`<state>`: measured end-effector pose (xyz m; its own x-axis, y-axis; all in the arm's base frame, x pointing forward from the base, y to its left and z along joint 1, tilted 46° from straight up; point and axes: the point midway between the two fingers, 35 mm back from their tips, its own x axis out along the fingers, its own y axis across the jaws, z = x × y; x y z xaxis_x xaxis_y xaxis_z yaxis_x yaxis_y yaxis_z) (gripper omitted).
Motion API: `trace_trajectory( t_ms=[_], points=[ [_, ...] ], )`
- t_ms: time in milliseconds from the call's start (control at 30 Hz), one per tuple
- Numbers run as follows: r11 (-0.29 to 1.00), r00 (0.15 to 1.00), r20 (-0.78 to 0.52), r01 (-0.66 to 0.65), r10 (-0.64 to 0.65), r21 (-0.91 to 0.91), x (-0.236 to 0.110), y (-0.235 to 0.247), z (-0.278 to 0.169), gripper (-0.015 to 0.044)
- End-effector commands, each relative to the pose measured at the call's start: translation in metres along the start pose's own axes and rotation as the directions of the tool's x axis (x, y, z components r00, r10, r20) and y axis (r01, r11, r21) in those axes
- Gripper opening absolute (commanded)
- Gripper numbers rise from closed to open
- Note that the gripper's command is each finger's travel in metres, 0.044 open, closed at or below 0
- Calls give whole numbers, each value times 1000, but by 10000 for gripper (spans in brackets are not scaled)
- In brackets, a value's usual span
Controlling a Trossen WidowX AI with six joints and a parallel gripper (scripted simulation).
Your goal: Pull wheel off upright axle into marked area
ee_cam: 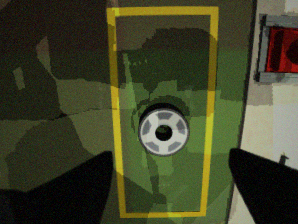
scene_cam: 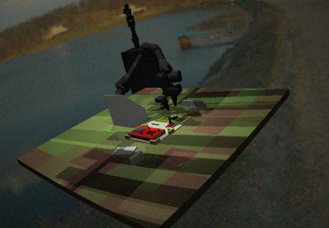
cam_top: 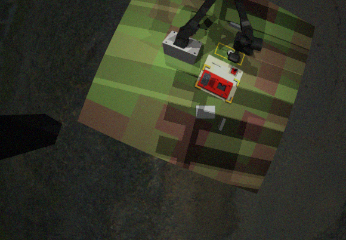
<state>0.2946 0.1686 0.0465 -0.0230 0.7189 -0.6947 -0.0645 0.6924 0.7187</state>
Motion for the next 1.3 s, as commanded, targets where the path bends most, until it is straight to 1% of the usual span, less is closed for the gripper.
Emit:
trace_trajectory(
  t_ms=[0,67,100,267,1267],
  points=[
    [1000,1000,-10,5,-5,5,-8,-8,-13,379],
    [1000,1000,-14,8,-8,5,-21,-18,-30,431],
    [1000,1000,-16,9,-9,5,-28,-22,-40,440],
    [1000,1000,-23,1,-1,6,-49,-37,-81,440],
    [1000,1000,-23,0,0,6,-50,-37,-83,440]
  ],
)
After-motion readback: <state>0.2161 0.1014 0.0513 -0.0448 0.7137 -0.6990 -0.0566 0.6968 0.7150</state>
